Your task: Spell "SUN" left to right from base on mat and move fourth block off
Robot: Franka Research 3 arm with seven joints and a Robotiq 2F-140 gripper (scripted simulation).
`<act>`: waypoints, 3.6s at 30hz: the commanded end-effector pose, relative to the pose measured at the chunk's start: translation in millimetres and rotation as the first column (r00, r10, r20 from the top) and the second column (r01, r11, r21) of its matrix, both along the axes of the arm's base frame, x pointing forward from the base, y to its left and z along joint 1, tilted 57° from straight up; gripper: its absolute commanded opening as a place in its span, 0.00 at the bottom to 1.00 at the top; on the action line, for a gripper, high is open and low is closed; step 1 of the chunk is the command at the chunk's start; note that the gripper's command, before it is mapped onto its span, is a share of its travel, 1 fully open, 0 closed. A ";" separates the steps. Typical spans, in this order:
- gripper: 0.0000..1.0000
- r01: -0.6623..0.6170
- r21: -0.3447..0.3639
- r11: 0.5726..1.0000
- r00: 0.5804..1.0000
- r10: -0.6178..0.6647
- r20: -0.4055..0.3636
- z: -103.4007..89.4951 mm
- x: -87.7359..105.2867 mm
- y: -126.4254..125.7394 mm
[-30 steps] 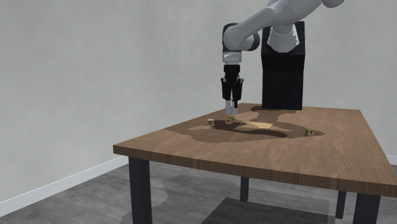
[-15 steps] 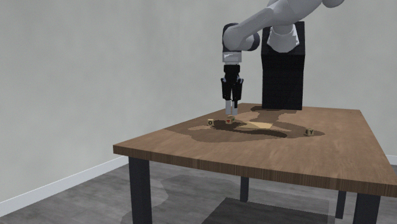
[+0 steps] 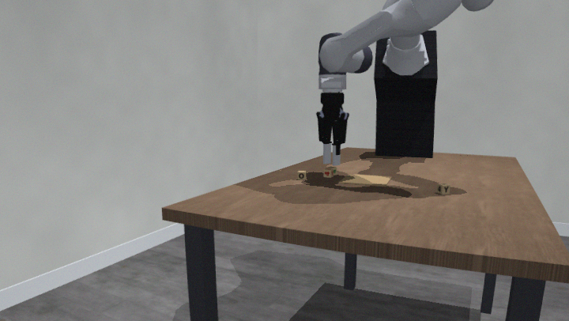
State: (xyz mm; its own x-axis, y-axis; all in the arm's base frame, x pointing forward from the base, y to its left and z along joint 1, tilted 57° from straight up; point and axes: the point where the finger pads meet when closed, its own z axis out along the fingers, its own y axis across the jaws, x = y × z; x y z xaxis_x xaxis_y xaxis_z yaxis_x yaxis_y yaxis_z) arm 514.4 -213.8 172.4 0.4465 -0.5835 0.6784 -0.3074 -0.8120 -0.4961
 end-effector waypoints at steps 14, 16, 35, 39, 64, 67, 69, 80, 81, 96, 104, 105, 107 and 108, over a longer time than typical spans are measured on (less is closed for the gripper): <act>0.25 -0.003 -0.004 1.000 1.000 0.003 0.001 0.5 0.9 0.3; 0.25 -0.003 -0.004 1.000 1.000 0.003 0.001 0.5 1.0 0.3; 0.25 -0.003 -0.004 1.000 1.000 0.003 0.001 -12.2 20.8 0.6; 0.25 -0.003 -0.004 1.000 1.000 0.003 0.001 -15.4 25.8 0.6; 0.25 -0.003 -0.004 1.000 1.000 0.003 0.001 -17.1 28.3 0.7; 0.25 -0.003 -0.004 1.000 1.000 0.003 0.001 -17.1 28.3 0.7; 0.25 -0.003 -0.004 1.000 1.000 0.003 0.001 -17.1 28.3 0.7; 0.25 -0.003 -0.004 1.000 1.000 0.003 0.001 -17.1 28.3 0.7; 0.25 -0.003 -0.004 1.000 1.000 0.003 0.001 -17.1 28.3 0.7; 0.25 -0.003 -0.004 1.000 1.000 0.003 0.001 -17.1 28.3 0.7; 0.13 -0.003 -0.004 1.000 1.000 0.003 0.001 -17.1 28.3 0.7; 0.13 -0.003 -0.004 1.000 1.000 0.003 0.001 -17.1 28.3 0.7; 0.13 -0.003 -0.004 1.000 1.000 0.003 0.001 -17.1 28.3 0.7; 0.13 -0.003 -0.004 1.000 1.000 0.003 0.001 -17.1 28.3 0.7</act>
State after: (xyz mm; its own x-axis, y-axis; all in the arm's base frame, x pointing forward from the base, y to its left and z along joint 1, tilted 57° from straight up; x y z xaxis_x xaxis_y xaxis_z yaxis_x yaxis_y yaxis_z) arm 542.2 -212.7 155.6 0.4469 -0.5827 0.6788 -0.3052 -0.8126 -0.4966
